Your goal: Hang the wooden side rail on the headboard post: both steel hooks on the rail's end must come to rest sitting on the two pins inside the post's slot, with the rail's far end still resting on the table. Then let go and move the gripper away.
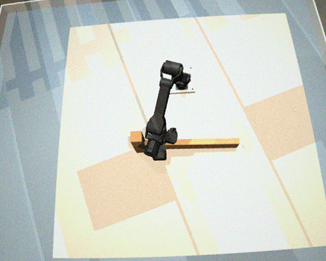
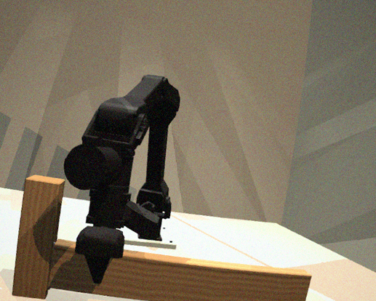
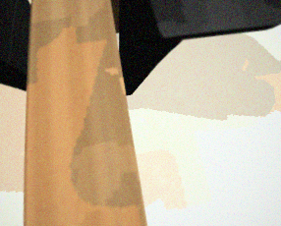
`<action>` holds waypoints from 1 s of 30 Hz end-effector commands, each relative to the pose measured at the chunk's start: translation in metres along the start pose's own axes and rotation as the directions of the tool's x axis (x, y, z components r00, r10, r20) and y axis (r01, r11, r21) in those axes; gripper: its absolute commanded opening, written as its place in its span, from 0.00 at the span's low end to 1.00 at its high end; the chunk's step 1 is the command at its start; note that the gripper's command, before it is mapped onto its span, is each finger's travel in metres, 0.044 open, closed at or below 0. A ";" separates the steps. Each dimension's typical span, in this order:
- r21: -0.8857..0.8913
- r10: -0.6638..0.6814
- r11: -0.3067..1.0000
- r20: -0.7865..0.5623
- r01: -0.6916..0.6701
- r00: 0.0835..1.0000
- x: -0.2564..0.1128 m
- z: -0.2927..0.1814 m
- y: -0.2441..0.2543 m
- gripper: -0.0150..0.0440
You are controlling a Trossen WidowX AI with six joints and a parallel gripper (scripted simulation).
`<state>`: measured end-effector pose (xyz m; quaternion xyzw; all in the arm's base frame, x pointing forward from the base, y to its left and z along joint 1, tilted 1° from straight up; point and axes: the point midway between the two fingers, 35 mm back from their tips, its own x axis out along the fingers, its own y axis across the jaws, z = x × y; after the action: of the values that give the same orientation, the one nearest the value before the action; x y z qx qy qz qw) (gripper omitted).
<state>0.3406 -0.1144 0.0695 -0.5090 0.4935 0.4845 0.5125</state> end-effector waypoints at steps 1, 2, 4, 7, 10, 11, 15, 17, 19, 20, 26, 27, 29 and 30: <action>-0.001 -0.002 1.000 -0.009 0.002 1.000 0.000 -0.001 0.000 0.25; -0.001 -0.002 1.000 -0.009 0.002 1.000 0.000 -0.001 0.000 0.25; -0.001 -0.002 1.000 -0.009 0.002 1.000 0.001 -0.001 0.000 0.25; -0.001 -0.002 1.000 -0.009 0.002 1.000 0.001 -0.001 0.000 0.25; -0.001 -0.002 1.000 -0.009 0.002 1.000 0.002 -0.001 0.000 0.25; -0.001 -0.002 1.000 -0.009 0.002 1.000 0.002 -0.001 0.000 0.25; -0.001 -0.002 1.000 -0.009 0.002 1.000 0.003 -0.001 0.000 0.25; -0.001 -0.002 1.000 -0.009 0.002 1.000 0.003 -0.001 0.000 0.25; -0.001 -0.002 1.000 -0.009 0.002 1.000 0.003 -0.001 0.000 0.25; -0.001 -0.002 1.000 -0.009 0.002 1.000 0.003 -0.001 0.000 0.25; -0.001 -0.002 1.000 -0.009 0.002 1.000 0.004 -0.001 0.000 0.25; -0.001 -0.002 1.000 -0.009 0.002 1.000 0.005 -0.001 0.000 0.25; -0.001 -0.002 1.000 -0.009 0.002 1.000 0.005 -0.001 0.000 0.25; -0.001 -0.002 1.000 -0.009 0.002 1.000 0.005 -0.001 0.000 0.25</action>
<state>0.3409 -0.1148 0.0645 -0.5095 0.4938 0.4839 0.5123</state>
